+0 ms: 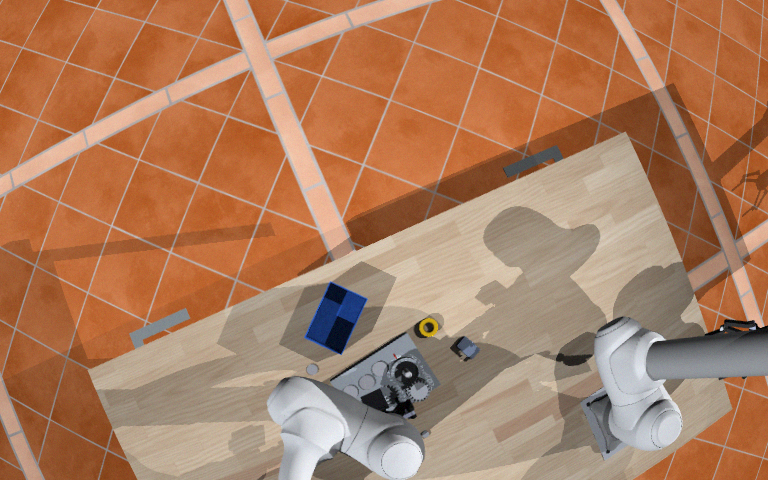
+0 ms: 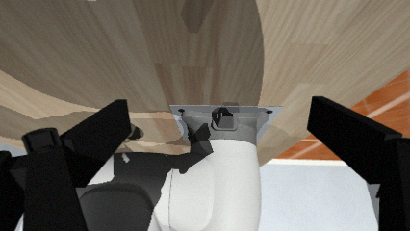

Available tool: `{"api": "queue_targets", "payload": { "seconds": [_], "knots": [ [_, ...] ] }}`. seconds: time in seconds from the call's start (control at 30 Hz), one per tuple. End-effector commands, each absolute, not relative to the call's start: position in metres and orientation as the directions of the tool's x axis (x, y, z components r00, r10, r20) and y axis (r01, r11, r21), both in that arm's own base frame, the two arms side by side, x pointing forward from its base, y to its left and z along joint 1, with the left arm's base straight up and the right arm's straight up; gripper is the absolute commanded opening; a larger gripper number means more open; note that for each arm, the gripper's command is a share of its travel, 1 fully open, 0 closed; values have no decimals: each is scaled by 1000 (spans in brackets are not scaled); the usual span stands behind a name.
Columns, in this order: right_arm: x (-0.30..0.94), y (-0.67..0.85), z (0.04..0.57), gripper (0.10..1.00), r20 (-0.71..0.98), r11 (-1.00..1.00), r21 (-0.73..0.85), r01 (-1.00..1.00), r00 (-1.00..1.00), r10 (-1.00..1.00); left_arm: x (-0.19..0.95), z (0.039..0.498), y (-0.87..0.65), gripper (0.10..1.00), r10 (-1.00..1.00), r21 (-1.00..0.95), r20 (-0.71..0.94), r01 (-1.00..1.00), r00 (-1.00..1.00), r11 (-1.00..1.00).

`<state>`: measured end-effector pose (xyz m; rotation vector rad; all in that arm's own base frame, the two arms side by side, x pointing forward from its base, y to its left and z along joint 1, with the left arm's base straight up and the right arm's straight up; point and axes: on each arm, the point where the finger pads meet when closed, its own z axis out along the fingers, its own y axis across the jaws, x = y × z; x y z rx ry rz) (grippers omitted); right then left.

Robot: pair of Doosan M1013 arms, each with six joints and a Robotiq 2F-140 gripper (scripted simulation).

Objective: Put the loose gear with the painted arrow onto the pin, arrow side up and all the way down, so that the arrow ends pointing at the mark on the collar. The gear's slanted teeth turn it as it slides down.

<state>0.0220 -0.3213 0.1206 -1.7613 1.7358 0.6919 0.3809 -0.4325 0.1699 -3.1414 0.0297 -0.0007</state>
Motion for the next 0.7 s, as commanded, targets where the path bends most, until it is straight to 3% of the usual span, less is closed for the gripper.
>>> {"api": "queue_targets", "payload": {
  "seconds": [0.0,0.67],
  "knots": [
    [22,-322,121,1000,-706,1,-38,-999,26,-708,381,171,-433,560,-19,1,1,-19,1000,-1000],
    [22,-322,121,1000,-706,1,-38,-999,26,-708,381,168,-433,560,-19,1,1,-19,1000,-1000]
  ]
}}
